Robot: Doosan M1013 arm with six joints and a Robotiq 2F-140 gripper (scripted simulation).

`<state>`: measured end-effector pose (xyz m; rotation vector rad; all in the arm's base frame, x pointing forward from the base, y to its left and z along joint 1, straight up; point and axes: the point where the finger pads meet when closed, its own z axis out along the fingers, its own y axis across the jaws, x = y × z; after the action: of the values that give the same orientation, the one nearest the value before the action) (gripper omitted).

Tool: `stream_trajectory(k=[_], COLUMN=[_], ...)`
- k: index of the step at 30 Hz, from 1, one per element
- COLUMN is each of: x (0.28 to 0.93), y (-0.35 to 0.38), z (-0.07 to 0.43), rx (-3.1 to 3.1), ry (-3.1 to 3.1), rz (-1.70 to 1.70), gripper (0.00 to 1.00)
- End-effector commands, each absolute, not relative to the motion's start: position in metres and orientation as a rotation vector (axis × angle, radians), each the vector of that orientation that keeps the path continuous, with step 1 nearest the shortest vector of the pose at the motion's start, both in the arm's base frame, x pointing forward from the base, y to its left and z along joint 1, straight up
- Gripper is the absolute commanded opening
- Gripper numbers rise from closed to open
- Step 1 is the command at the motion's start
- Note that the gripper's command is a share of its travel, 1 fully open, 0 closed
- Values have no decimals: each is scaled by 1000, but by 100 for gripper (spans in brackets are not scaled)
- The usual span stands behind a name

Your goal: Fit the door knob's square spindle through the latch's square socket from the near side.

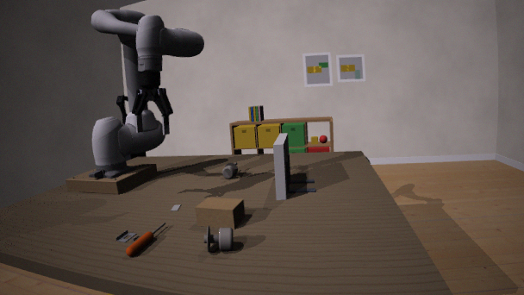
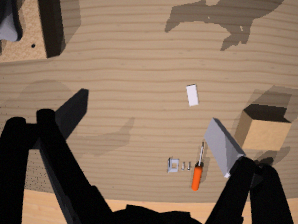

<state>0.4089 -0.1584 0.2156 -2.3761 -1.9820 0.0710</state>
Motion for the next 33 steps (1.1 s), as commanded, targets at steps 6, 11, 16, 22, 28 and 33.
stream_trajectory(k=[6, 11, 16, 22, 28, 33], x=[486, 511, 538, 555, 561, 561], y=[-74, -29, 36, 109, 170, 181], z=[191, 179, 163, 145, 129, 127], rx=[-1752, -1352, -881, -372, 39, 112], ry=[-2566, -2806, -2999, -3115, -3145, -3145], rz=[40, 27, 16, 6, 0, -1], gripper=[100, 100, 100, 100, 100, 100])
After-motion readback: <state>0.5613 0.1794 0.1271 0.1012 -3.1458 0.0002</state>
